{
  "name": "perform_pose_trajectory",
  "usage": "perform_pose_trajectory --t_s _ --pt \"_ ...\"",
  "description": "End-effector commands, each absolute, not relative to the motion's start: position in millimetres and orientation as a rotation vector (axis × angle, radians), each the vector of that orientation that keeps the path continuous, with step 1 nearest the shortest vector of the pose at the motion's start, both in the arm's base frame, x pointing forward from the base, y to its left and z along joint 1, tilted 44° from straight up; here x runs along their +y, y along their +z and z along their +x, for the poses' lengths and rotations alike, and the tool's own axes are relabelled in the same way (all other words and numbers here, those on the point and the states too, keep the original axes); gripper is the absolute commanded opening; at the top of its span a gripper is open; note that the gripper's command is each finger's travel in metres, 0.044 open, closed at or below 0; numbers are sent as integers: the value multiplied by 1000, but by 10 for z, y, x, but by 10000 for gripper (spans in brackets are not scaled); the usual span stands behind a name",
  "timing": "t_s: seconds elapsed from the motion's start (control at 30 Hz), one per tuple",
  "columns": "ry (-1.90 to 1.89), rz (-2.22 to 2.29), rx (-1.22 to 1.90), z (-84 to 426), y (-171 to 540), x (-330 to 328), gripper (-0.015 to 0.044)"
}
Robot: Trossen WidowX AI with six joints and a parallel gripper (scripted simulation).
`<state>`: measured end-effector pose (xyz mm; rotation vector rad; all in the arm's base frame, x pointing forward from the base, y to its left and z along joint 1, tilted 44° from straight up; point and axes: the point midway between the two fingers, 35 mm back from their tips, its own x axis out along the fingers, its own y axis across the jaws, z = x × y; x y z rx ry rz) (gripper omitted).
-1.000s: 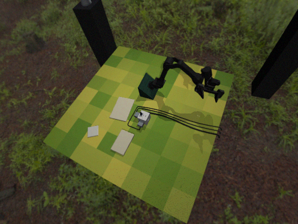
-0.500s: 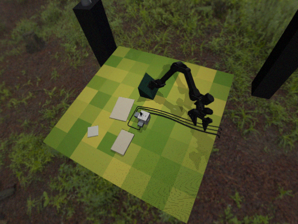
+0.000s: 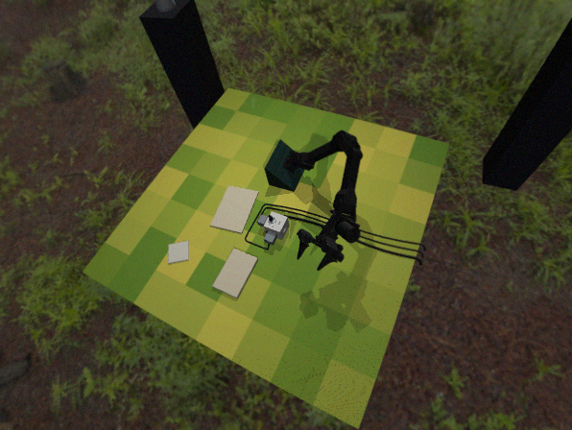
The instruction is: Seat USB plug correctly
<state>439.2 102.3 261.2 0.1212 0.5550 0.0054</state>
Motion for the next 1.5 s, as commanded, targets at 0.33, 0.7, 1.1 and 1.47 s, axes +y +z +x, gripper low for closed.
perform_pose_trajectory --t_s 0.33,0.7,1.1,1.47 --pt "-460 1063 1412 3580 1108 -358 440" --pt "-814 1843 1666 3044 1069 -743 440" --pt "-814 1843 1666 3044 1069 -743 440" --pt "-814 1843 1666 3049 1011 -688 440"
